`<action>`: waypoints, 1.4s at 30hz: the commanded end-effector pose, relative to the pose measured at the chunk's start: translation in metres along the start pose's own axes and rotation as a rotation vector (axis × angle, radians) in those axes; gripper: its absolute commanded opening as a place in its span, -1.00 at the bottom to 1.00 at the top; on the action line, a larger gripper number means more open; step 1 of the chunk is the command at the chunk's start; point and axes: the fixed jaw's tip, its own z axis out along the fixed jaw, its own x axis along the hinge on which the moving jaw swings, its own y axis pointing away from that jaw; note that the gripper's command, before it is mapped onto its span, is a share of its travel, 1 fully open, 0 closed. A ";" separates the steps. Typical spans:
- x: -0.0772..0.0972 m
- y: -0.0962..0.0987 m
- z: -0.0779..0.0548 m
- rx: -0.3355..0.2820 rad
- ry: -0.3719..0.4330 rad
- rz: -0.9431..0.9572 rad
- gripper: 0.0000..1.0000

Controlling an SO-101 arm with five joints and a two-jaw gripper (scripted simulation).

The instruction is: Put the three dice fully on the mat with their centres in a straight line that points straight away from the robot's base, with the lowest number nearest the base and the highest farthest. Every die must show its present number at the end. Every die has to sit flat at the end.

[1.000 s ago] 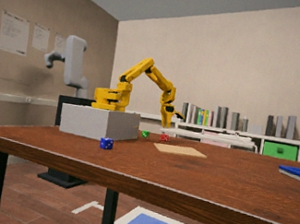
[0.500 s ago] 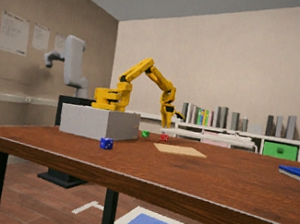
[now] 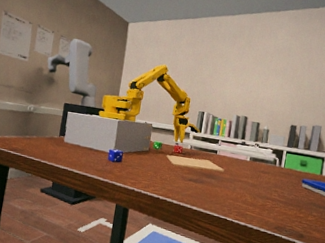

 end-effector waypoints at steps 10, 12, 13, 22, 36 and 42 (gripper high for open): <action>-0.002 -0.001 0.024 -0.002 -0.003 0.016 -0.37; -0.002 -0.001 0.026 -0.002 -0.003 0.016 -0.37; -0.002 -0.001 0.026 -0.002 -0.003 0.016 -0.37; -0.001 -0.001 0.034 -0.002 -0.003 0.016 -0.37; -0.001 -0.002 0.035 -0.002 -0.003 0.016 -0.38; -0.001 -0.003 0.035 -0.002 -0.003 0.016 -0.42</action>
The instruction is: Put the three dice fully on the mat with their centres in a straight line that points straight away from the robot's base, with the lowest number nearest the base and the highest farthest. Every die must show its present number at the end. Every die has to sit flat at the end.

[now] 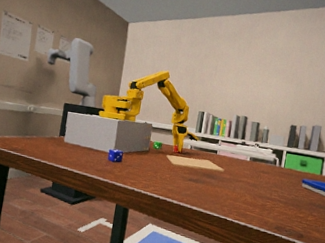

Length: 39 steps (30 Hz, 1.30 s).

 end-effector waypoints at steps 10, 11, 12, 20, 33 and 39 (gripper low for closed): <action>-0.001 -0.005 0.002 -0.002 0.000 0.013 -0.52; -0.001 -0.006 0.002 -0.002 0.000 0.013 -0.54; -0.001 -0.006 0.002 -0.002 0.000 0.013 -0.55; -0.001 -0.009 0.002 -0.002 0.000 0.013 -0.67; -0.001 -0.012 0.002 -0.002 0.000 0.013 -0.75; -0.001 -0.012 0.002 -0.002 0.000 0.013 -0.75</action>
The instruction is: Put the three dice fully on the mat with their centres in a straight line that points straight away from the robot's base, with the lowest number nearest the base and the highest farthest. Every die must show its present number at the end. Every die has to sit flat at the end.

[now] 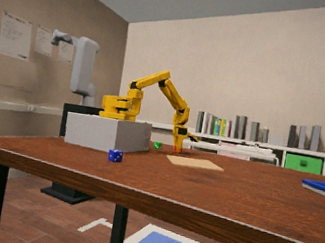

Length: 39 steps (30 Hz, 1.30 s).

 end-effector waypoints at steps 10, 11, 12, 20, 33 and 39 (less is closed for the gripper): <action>-0.002 -0.002 -0.002 -0.005 -0.011 0.002 -0.95; -0.002 -0.002 -0.002 -0.005 -0.011 0.002 -0.97; -0.002 -0.002 -0.002 -0.005 -0.011 0.002 -0.99; -0.002 -0.002 -0.003 -0.005 -0.011 0.002 -1.00; -0.003 -0.002 -0.027 -0.005 -0.011 0.002 -1.00; -0.002 -0.003 -0.042 -0.005 -0.011 0.002 -1.00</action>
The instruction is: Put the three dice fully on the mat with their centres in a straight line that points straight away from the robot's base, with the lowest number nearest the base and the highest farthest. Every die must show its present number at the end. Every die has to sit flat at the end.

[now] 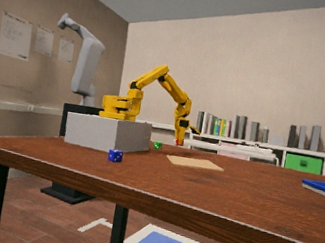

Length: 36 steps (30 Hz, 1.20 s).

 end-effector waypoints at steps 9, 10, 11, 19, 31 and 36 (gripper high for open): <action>0.000 -0.002 -0.023 -0.004 -0.007 -0.001 -1.00; 0.000 -0.002 -0.023 -0.004 -0.007 -0.001 -1.00; 0.000 -0.002 -0.023 -0.004 -0.007 -0.001 -1.00; -0.004 -0.008 -0.022 -0.005 -0.007 0.024 -1.00; -0.030 -0.059 -0.021 -0.010 -0.004 0.241 -1.00; -0.040 -0.105 -0.020 -0.014 -0.002 0.413 -1.00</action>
